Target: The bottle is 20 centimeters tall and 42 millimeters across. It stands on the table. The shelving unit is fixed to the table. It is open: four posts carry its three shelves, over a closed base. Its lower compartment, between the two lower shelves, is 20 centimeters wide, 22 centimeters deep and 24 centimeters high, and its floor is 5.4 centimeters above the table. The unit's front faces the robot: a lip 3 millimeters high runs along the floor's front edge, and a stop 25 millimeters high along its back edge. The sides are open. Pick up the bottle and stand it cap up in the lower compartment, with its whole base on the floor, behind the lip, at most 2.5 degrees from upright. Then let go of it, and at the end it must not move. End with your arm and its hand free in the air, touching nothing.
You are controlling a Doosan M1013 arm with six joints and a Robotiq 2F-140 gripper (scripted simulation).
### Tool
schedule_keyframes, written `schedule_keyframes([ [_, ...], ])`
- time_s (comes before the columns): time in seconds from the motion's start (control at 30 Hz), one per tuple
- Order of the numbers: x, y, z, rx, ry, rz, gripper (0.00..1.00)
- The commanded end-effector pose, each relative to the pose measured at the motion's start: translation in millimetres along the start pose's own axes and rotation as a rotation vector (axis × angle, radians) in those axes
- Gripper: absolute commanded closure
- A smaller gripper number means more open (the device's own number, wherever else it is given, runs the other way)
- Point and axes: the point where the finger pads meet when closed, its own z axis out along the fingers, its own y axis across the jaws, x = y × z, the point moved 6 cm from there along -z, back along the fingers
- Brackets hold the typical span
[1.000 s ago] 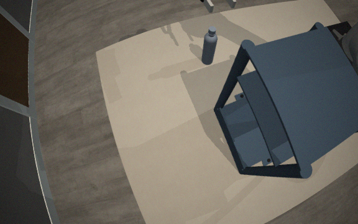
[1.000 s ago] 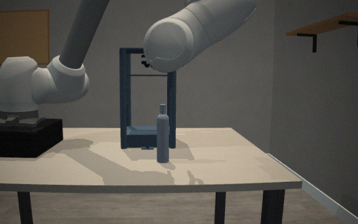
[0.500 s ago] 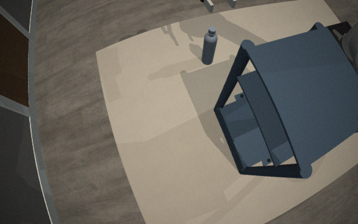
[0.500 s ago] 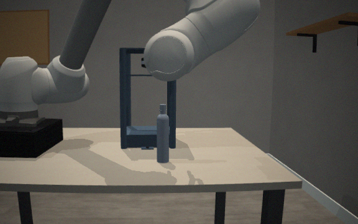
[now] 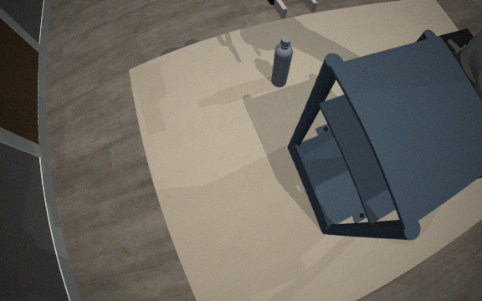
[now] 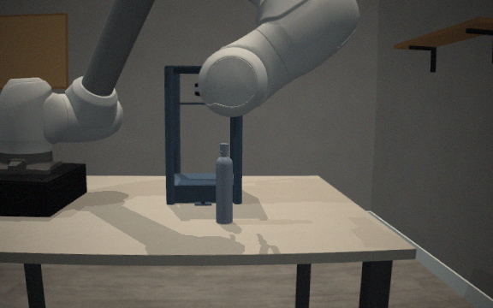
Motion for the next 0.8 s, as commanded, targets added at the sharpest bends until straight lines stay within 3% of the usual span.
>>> schedule_keyframes([
  [0.0, 8.0, 0.9, 1.1, -0.003, -0.005, 0.005, 0.64],
  [0.77, 53.5, 1.1, 1.4, -0.003, -0.005, 0.005, 0.64],
])
